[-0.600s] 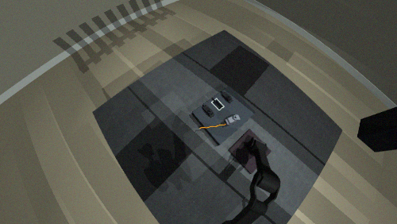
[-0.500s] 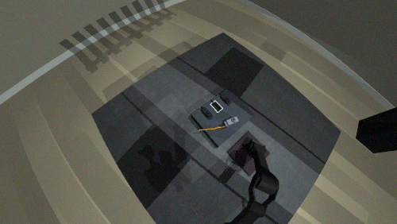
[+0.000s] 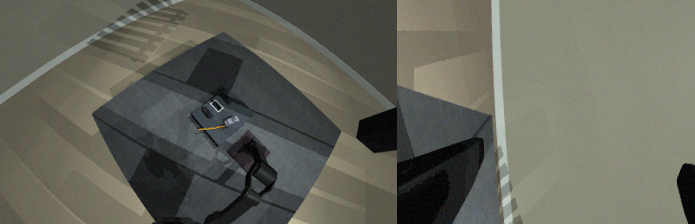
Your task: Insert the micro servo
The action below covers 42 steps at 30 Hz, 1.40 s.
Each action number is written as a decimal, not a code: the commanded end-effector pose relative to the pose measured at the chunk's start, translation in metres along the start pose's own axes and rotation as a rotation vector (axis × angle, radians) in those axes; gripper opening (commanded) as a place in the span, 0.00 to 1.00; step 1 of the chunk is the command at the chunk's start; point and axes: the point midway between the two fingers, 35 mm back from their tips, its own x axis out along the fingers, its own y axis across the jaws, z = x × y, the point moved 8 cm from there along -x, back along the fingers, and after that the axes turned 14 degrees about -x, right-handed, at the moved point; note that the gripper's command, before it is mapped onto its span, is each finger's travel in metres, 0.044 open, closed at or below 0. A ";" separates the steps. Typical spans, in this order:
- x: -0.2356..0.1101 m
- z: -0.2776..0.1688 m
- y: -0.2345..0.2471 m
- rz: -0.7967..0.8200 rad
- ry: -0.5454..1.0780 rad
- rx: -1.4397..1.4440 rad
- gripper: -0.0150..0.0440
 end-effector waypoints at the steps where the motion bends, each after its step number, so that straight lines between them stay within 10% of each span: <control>1: 0.029 -0.016 -0.002 0.009 0.013 -0.051 1.00; 25: 0.152 -0.150 0.005 0.240 0.059 -0.280 1.00; 42: 0.178 -0.279 0.018 0.571 0.108 -0.343 1.00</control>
